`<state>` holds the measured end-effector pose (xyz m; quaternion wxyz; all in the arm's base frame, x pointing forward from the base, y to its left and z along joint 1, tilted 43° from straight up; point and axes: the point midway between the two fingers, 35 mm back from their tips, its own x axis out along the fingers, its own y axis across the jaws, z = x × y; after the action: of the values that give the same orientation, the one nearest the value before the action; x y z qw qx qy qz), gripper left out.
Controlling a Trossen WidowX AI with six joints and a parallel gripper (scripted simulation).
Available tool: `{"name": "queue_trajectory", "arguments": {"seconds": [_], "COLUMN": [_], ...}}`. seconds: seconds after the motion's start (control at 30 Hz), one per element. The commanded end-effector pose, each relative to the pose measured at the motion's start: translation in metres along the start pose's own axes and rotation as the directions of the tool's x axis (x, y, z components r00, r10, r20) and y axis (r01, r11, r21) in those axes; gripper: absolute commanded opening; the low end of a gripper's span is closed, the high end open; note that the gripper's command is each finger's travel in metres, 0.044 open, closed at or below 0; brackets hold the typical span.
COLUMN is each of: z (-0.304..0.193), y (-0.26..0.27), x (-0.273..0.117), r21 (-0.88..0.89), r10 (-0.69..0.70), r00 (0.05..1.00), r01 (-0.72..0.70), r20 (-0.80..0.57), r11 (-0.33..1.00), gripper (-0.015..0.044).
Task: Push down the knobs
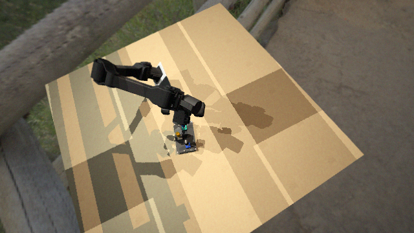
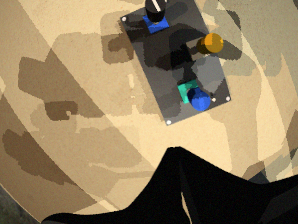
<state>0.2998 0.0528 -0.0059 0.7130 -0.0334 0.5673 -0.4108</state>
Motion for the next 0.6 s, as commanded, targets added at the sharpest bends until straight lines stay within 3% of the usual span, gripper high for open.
{"name": "queue_trajectory", "arguments": {"seconds": [0.0,0.13,0.57], "z": [0.011,0.017,0.018], "y": [-0.017,-0.029,-0.032], "x": [0.002,0.006,0.027], "r21": [0.152,0.256,0.261], "r10": [-0.036,-0.068,-0.07], "r00": [0.999,0.998,0.997], "r01": [0.034,0.062,0.064], "r20": [0.012,0.015,0.015], "r11": [0.988,0.965,0.963], "gripper": [0.0,0.0,0.0]}}
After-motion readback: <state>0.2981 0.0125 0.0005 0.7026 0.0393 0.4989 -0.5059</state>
